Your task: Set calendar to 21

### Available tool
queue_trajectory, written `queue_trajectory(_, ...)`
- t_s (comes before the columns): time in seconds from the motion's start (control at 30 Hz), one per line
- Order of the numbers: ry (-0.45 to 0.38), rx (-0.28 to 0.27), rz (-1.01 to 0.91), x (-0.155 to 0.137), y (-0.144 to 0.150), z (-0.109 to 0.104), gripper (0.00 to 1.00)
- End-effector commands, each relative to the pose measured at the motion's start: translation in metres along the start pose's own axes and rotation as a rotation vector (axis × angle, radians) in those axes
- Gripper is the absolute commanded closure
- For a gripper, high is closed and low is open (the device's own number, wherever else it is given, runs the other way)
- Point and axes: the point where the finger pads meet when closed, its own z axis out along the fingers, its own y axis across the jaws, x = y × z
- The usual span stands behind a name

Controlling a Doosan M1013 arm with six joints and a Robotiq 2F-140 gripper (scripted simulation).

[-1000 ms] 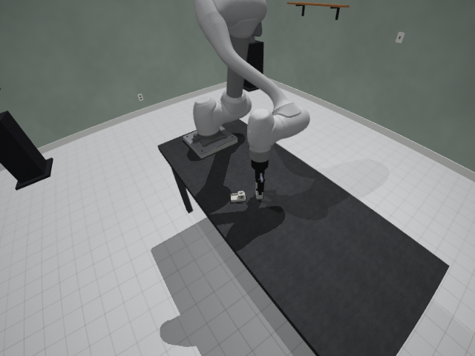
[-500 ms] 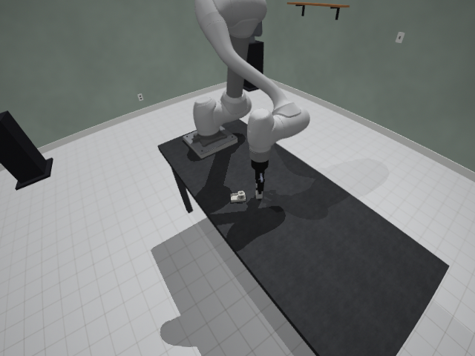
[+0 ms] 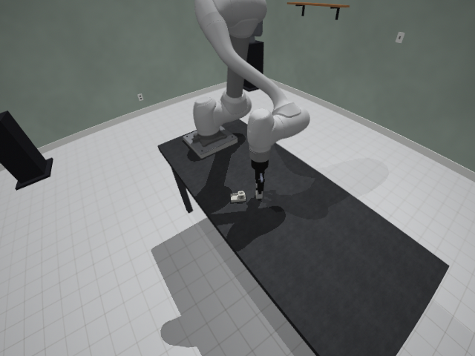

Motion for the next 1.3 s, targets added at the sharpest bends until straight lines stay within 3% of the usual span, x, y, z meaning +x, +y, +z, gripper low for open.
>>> queue_trajectory(0.0,0.006,-0.004,0.0,0.005,0.002,0.004,0.76)
queue_trajectory(0.6,0.006,-0.004,0.0,0.005,0.002,-0.005,0.76)
queue_trajectory(1.0,0.006,-0.004,0.0,0.005,0.001,-0.084,0.76)
queue_trajectory(1.27,0.006,-0.004,0.0,0.005,0.001,-0.096,0.76)
